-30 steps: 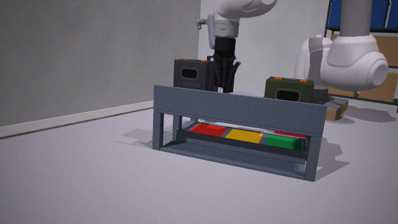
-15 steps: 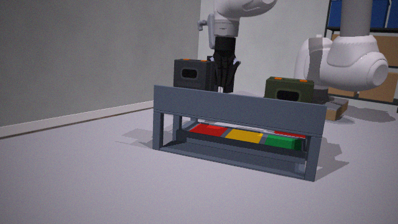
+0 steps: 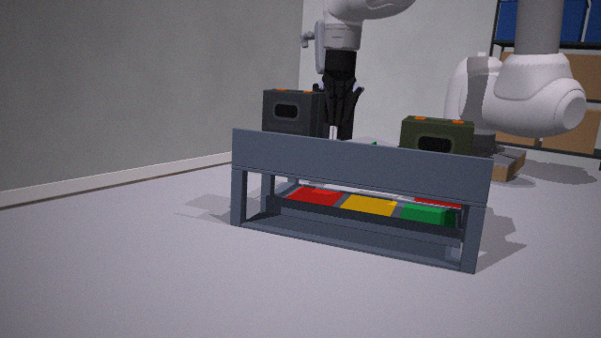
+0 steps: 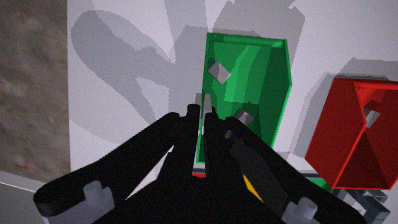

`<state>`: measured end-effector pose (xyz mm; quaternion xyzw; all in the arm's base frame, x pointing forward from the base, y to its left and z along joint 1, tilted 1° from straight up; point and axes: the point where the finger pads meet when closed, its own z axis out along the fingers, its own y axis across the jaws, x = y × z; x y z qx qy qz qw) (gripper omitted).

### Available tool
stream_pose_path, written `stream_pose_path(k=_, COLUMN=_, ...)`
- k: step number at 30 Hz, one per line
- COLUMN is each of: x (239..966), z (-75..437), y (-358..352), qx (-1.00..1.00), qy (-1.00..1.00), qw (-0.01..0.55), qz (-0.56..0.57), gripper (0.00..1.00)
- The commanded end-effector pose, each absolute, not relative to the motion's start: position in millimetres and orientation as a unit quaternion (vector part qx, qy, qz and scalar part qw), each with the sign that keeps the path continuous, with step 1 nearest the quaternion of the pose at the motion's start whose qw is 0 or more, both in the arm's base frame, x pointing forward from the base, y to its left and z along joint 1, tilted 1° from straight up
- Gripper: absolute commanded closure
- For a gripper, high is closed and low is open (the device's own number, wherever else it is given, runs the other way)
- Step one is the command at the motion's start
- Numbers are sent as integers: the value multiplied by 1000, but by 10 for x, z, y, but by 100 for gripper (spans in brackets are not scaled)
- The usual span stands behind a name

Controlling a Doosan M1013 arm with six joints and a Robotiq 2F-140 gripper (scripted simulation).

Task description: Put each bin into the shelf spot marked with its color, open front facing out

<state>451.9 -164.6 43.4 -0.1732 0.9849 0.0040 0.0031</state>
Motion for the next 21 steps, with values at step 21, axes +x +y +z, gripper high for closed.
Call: stream_pose_path(k=21, x=4518, z=577, y=-1647, qx=-173, qy=985, qw=3, qz=4, gripper=90)
